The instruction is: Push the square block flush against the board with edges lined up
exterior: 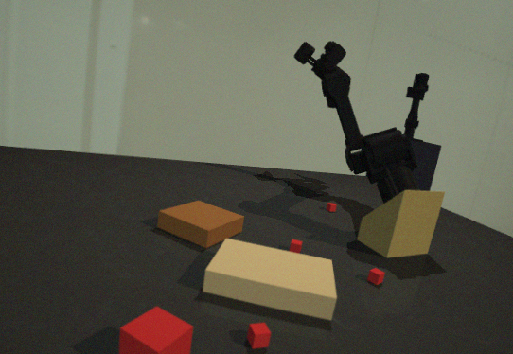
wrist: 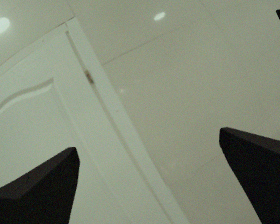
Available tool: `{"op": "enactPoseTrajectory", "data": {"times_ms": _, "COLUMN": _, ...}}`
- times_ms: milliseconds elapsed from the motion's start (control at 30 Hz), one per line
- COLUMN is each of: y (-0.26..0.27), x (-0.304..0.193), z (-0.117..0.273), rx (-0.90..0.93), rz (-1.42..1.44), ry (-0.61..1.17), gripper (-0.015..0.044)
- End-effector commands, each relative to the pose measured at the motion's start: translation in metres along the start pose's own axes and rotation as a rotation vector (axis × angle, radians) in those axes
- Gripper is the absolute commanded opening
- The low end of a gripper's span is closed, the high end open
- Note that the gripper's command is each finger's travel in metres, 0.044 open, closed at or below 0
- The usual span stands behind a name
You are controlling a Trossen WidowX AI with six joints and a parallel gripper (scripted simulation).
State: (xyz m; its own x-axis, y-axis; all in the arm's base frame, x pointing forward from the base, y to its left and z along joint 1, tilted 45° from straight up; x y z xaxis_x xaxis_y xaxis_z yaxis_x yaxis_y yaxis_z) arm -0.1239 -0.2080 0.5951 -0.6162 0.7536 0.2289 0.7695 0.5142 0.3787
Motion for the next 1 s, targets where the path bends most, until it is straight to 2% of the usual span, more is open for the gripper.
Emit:
{"op": "enactPoseTrajectory", "data": {"times_ms": 0, "y": 0.0, "x": 0.0, "z": 0.0, "rx": 0.0, "rz": 0.0, "ry": 0.0, "gripper": 0.0374}}
{"op": "enactPoseTrajectory", "data": {"times_ms": 167, "y": 0.012, "x": 0.006, "z": 0.001, "rx": 0.039, "rz": -0.016, "ry": -0.016, "gripper": 0.0242}}
{"op": "enactPoseTrajectory", "data": {"times_ms": 467, "y": 0.092, "x": 0.041, "z": 0.018, "rx": 0.305, "rz": -0.127, "ry": -0.075, "gripper": 0.0006}}
{"op": "enactPoseTrajectory", "data": {"times_ms": 967, "y": 0.225, "x": 0.075, "z": 0.082, "rx": 0.775, "rz": -0.299, "ry": 0.004, "gripper": 0.0}}
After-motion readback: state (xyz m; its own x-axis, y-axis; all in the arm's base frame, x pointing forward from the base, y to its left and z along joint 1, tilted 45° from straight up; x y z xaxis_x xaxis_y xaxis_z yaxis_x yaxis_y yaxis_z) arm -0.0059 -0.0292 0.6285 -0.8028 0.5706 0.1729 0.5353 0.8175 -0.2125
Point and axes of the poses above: the point midway between the two fingers, 35 mm back from their tips, its own z axis back along the fingers, its own y axis across the jaws, x = y × z, the point moved 7 cm from there along z, back along the fingers, and after that the axes turned 14 degrees about -z, right-handed, at the moved point
